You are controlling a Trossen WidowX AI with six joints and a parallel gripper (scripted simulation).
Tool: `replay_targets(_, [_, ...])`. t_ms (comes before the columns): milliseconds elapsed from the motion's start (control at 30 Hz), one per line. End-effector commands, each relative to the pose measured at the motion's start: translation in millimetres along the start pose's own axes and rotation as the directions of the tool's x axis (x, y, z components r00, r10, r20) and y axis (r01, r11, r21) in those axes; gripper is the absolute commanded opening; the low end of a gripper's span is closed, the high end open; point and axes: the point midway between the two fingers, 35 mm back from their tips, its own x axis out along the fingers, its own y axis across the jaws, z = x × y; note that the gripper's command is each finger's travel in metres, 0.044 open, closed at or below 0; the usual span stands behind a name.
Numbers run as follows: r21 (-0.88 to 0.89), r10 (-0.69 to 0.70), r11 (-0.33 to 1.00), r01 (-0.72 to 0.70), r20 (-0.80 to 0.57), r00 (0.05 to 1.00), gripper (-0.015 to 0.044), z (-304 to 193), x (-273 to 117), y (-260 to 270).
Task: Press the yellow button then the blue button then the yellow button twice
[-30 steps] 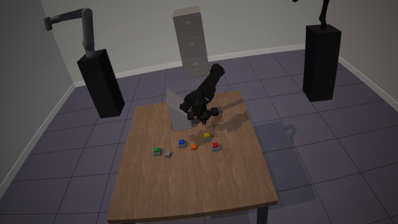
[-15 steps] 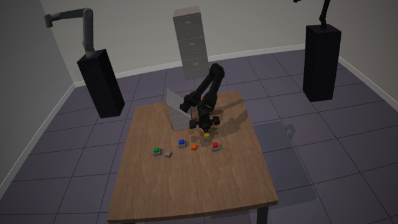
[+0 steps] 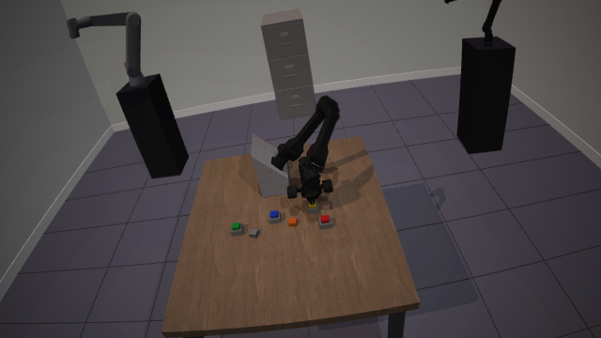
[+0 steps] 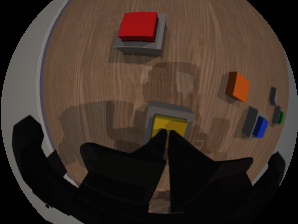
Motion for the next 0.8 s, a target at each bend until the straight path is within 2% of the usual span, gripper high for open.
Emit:
replay_targets(0, [0.009, -0.002, 1.000, 0.002, -0.004, 1.000, 0.0020, -1.7, 3.9, -1.1])
replay_targets(533, [0.009, -0.001, 1.000, 0.002, -0.004, 1.000, 0.0020, -1.7, 4.0, -1.1])
replay_targets(700, [0.009, -0.003, 1.000, 0.003, -0.004, 1.000, 0.0020, -1.1, -28.4, -1.3])
replay_targets(767, [0.009, -0.003, 1.000, 0.003, -0.004, 1.000, 0.0020, -1.3, -30.3, -1.2])
